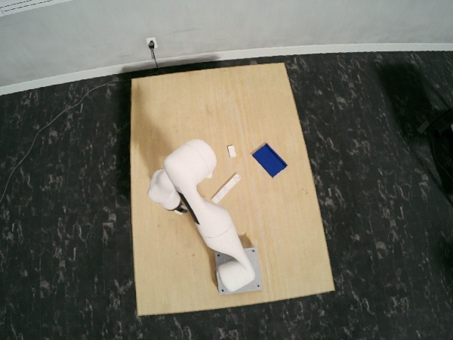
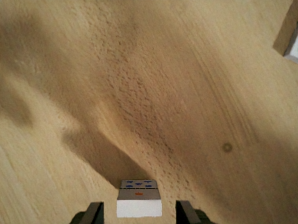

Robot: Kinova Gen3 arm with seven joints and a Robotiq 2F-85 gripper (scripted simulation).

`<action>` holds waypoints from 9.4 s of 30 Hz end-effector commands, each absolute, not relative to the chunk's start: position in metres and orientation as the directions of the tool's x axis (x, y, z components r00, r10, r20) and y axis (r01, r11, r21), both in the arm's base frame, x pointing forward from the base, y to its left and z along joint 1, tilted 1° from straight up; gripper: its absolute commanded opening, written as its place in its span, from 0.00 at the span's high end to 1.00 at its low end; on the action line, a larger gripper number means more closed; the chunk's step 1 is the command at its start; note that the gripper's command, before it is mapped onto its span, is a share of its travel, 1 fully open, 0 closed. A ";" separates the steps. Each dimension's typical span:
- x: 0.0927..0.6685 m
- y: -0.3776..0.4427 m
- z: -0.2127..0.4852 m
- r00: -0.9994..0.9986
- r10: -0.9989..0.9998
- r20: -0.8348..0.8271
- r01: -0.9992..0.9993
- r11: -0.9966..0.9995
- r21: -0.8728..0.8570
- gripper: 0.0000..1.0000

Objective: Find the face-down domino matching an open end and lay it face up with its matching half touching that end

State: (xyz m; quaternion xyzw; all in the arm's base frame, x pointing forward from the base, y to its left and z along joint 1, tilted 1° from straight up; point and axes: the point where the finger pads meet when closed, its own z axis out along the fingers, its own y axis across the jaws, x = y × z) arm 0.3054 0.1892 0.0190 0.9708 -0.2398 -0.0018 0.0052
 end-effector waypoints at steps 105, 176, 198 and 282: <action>0.306 0.189 -0.003 0.885 -0.466 0.000 -0.465 -0.885 0.010 0.51; 0.305 0.189 -0.003 0.885 -0.465 0.007 -0.465 -0.885 0.010 0.65; 0.304 0.190 -0.003 0.885 -0.465 0.025 -0.466 -0.885 0.010 0.65; 0.296 0.194 -0.004 0.874 -0.458 0.165 -0.466 -0.885 0.010 0.65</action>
